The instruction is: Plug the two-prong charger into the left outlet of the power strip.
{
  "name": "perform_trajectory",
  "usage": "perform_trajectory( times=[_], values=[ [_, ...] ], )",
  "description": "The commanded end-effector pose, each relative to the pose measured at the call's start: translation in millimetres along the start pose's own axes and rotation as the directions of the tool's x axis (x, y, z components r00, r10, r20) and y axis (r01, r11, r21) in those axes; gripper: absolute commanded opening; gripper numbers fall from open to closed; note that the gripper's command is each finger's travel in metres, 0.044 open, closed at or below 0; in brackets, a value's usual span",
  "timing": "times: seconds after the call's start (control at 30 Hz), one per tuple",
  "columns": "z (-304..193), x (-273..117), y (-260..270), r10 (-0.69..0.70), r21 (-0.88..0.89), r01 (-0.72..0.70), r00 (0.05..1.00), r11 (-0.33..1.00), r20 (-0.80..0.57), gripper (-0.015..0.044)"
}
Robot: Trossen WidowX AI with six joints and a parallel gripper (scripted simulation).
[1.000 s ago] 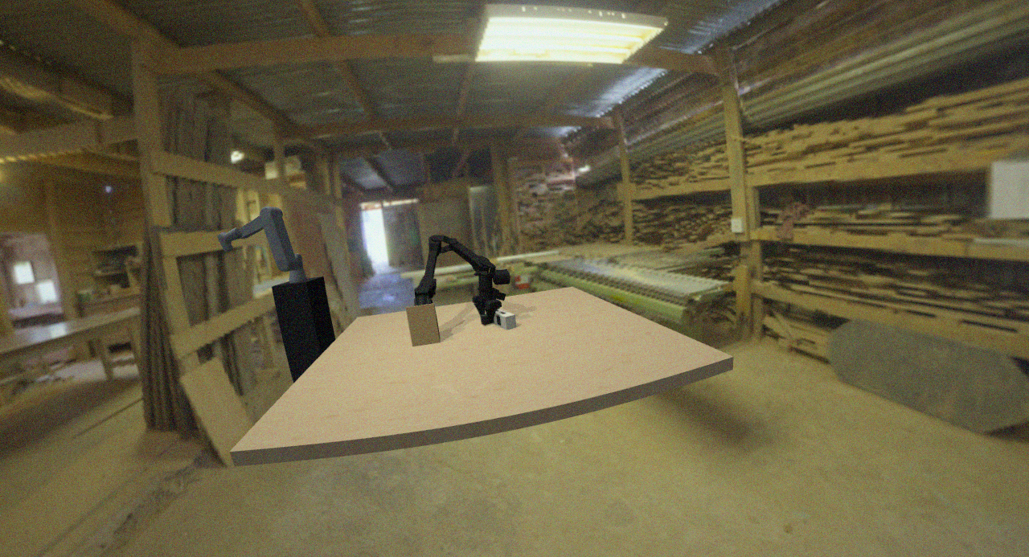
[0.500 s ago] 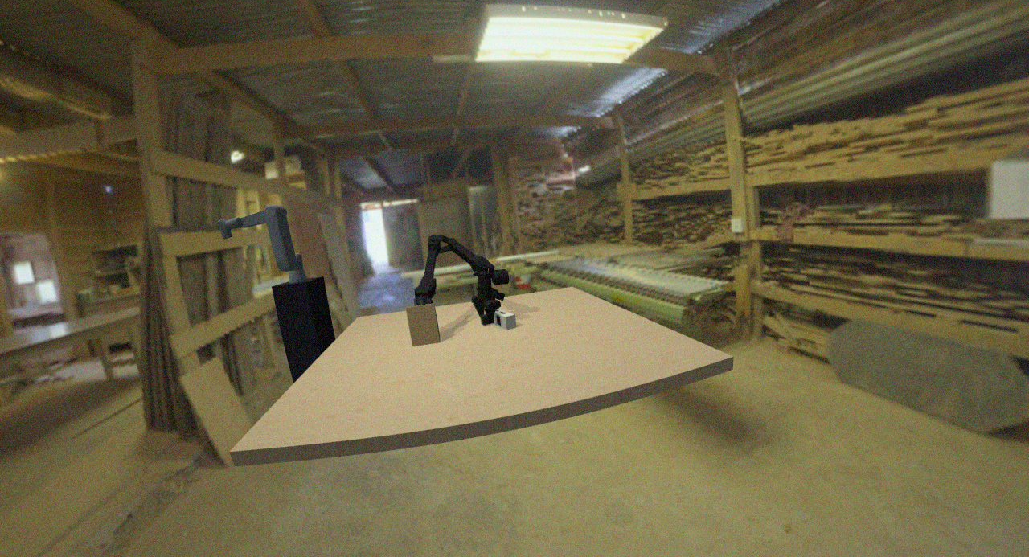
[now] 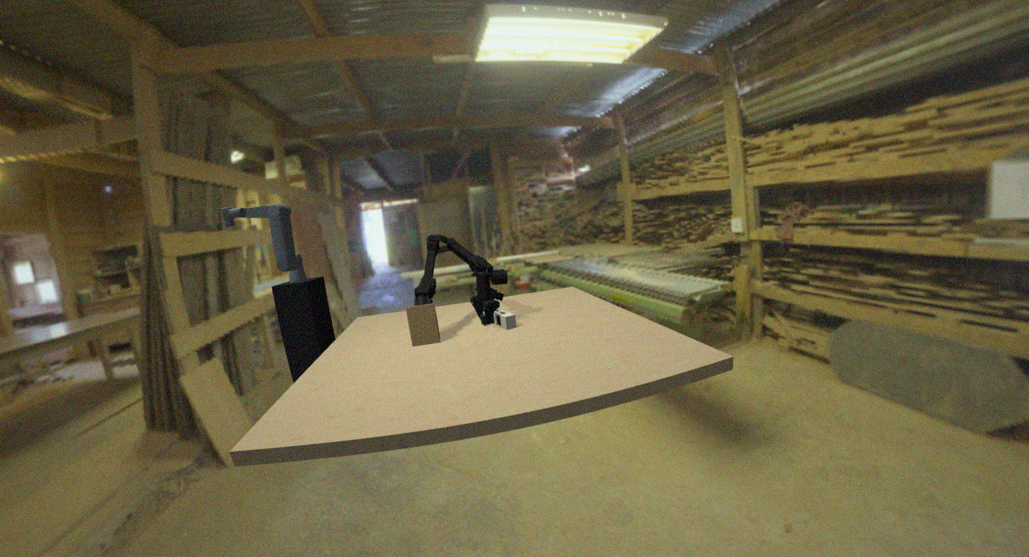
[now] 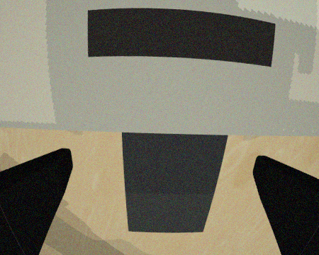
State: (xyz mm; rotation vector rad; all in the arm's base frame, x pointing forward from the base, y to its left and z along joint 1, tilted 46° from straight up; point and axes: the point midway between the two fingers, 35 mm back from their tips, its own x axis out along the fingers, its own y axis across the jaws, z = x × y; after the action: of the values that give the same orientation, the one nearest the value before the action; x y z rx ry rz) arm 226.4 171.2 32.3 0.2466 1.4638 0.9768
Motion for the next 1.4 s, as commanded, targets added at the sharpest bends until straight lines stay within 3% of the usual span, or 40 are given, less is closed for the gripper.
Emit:
perform_trajectory(
  times=[0.0,1.37],
  values=[
    [-3.0,0.8,0.3,0.005,-0.005,-0.005,1.000,1.000,0.001,0.0440],
    [-45.1,3.3,-0.7,0.004,-0.003,-0.004,1.000,1.000,-0.001,0.0440]
  ],
)
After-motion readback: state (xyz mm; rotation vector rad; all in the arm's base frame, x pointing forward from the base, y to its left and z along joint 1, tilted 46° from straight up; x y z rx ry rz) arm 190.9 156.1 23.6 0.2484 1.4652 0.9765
